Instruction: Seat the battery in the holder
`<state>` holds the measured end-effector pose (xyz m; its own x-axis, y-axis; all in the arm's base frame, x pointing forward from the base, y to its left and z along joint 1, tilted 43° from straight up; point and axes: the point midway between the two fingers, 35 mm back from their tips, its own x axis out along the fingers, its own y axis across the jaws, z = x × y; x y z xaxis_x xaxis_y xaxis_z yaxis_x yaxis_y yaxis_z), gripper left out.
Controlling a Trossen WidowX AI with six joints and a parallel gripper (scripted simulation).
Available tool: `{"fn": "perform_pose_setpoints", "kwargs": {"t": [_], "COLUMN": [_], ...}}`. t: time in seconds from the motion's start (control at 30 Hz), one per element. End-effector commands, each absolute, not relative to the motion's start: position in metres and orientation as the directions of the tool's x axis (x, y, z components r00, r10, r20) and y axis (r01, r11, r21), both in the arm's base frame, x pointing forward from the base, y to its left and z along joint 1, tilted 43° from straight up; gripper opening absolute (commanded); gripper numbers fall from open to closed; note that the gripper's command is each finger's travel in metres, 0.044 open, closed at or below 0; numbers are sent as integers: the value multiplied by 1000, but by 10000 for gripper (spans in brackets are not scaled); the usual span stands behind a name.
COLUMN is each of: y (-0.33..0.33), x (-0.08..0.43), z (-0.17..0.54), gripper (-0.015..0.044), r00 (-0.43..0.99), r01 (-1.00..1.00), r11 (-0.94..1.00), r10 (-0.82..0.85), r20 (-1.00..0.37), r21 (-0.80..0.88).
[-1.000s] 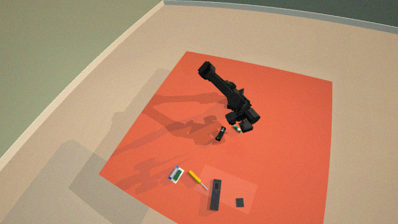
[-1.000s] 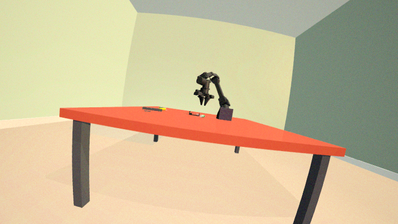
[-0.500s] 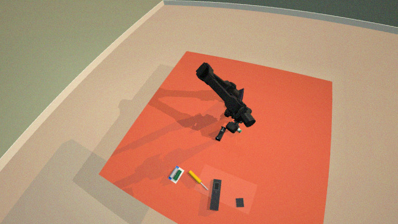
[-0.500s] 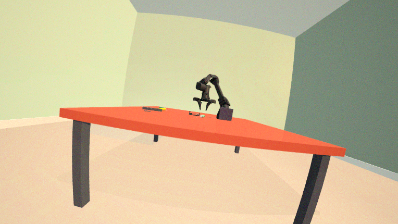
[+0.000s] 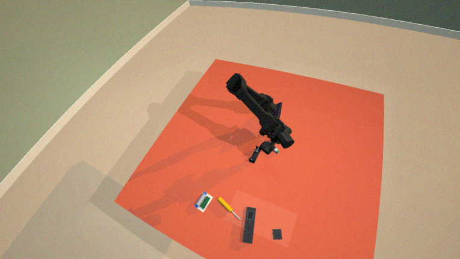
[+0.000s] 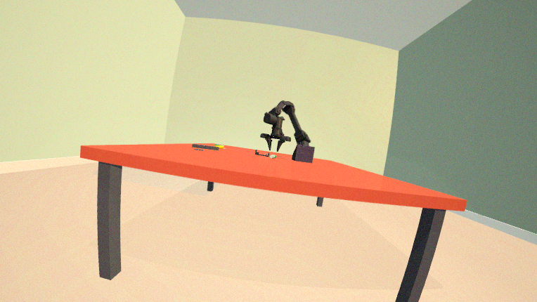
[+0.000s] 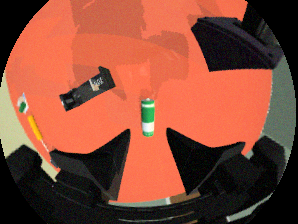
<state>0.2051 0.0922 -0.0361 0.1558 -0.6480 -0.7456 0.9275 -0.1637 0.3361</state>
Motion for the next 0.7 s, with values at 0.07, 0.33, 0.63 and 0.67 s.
{"fn": "perform_pose_setpoints", "kwargs": {"t": [0.07,0.33,0.63,0.67], "y": [84,76,65,64], "x": [206,208,209,209], "z": [-43,-53,-63,-64], "gripper": [230,230,230,230], "r00": [154,154,155,155], "r01": [930,930,929,929], "r11": [-158,-158,-158,-158], "r10": [-654,-654,-655,-655], "r20": [-741,-741,-740,-739], "r21": [333,333,334,334]}}
